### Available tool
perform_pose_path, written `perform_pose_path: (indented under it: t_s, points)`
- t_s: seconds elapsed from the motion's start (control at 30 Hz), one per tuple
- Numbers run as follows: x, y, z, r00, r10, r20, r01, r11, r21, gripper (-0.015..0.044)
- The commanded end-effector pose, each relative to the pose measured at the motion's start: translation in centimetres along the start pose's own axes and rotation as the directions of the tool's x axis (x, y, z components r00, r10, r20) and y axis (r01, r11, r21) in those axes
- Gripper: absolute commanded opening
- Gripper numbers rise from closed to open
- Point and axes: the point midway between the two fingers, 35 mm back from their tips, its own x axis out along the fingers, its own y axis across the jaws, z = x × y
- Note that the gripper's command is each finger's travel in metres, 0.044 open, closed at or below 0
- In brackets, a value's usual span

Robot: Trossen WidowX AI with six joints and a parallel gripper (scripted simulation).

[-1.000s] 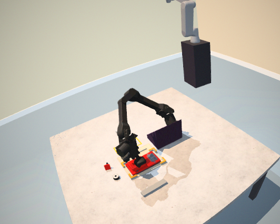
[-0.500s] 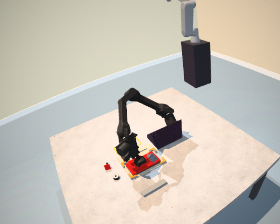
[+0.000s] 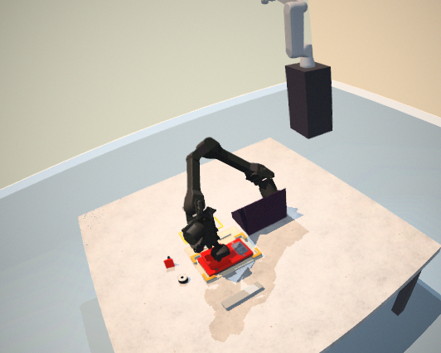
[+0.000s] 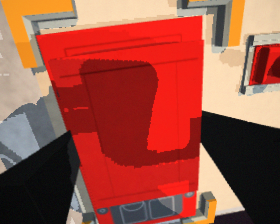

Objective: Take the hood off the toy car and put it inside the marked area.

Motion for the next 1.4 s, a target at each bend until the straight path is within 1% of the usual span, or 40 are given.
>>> perform_pose_path:
  t_s: [0.0,0.43,0.53,0.77,0.83,0.87,1.37]
  points:
    - [-0.3,0.0,0.1,1.0,0.004,-0.001,-0.004,1.0,0.005,0.0]
    - [-1.2,0.0,0.1,1.0,0.004,0.0,-0.004,1.0,0.004,0.0]
    - [-2.1,0.1,0.1,1.0,0.004,0.0,-0.004,1.0,0.004,0.0]
    - [-5.7,0.1,0.1,1.0,0.005,-0.001,-0.005,1.0,0.004,0.0]
    - [-5.8,0.1,0.1,1.0,0.005,-0.001,-0.005,1.0,0.004,0.0]
    - [-5.1,0.1,0.0,1.0,0.003,0.004,-0.003,1.0,-0.003,0.0]
    - [-5.7,-7.1,0.7,1.0,0.017,0.003,-0.017,1.0,-0.005,0.0]
